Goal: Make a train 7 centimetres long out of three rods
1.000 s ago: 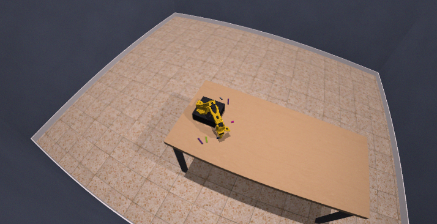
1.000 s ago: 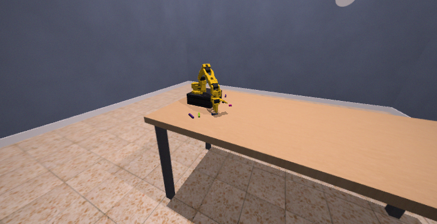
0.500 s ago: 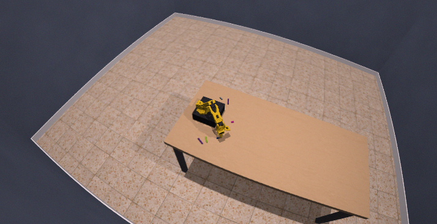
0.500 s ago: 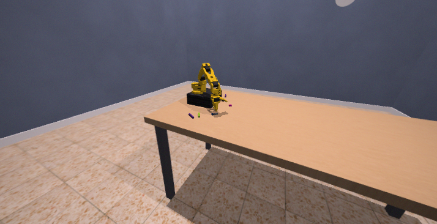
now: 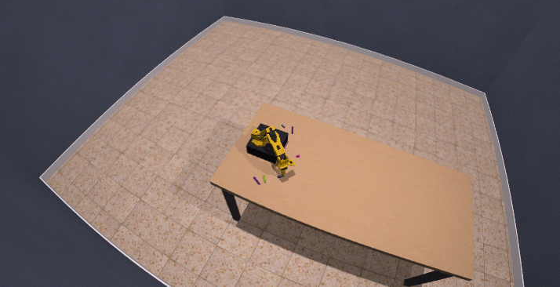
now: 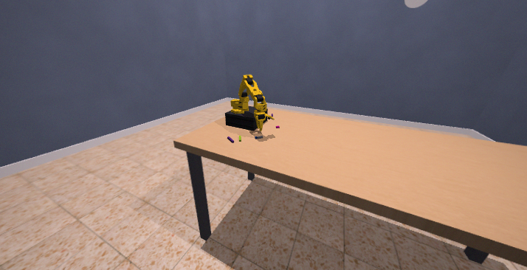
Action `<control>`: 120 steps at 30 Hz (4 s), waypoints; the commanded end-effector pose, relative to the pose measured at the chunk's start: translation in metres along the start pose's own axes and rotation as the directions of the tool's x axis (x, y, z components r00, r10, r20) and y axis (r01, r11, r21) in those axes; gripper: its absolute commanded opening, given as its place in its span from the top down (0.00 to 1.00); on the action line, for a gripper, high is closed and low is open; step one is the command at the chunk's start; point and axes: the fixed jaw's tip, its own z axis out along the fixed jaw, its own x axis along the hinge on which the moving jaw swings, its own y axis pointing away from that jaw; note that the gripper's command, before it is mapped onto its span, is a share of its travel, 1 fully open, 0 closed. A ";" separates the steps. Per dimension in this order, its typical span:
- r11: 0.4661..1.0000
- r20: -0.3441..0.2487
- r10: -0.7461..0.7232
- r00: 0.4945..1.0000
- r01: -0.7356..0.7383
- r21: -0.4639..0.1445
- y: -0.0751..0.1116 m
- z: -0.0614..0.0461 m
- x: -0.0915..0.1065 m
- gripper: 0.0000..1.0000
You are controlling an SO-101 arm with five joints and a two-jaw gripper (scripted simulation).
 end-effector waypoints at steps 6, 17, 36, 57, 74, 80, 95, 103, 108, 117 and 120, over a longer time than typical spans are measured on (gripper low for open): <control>1.000 0.003 0.000 1.000 0.000 0.013 -0.001 -0.006 0.000 0.83; 1.000 0.003 0.000 1.000 0.000 0.013 -0.001 -0.006 0.000 0.83; 1.000 0.003 0.001 1.000 -0.001 0.013 -0.004 -0.003 0.000 0.82; 1.000 0.002 0.005 1.000 -0.005 0.004 -0.004 -0.001 -0.001 0.81; 1.000 0.002 0.005 1.000 -0.005 0.004 -0.004 0.000 -0.001 0.81; 1.000 0.002 0.005 1.000 -0.005 0.004 -0.005 0.003 -0.001 0.81; 1.000 0.002 0.005 1.000 -0.005 0.004 -0.006 0.025 -0.001 0.81; 1.000 0.002 0.005 1.000 -0.005 0.004 -0.006 0.037 -0.001 0.81; 1.000 0.002 0.005 1.000 -0.005 0.004 -0.005 0.045 -0.001 0.81; 1.000 0.002 0.005 1.000 -0.005 0.004 -0.005 0.049 -0.001 0.81; 1.000 0.002 0.005 1.000 -0.005 0.004 -0.005 0.050 -0.001 0.81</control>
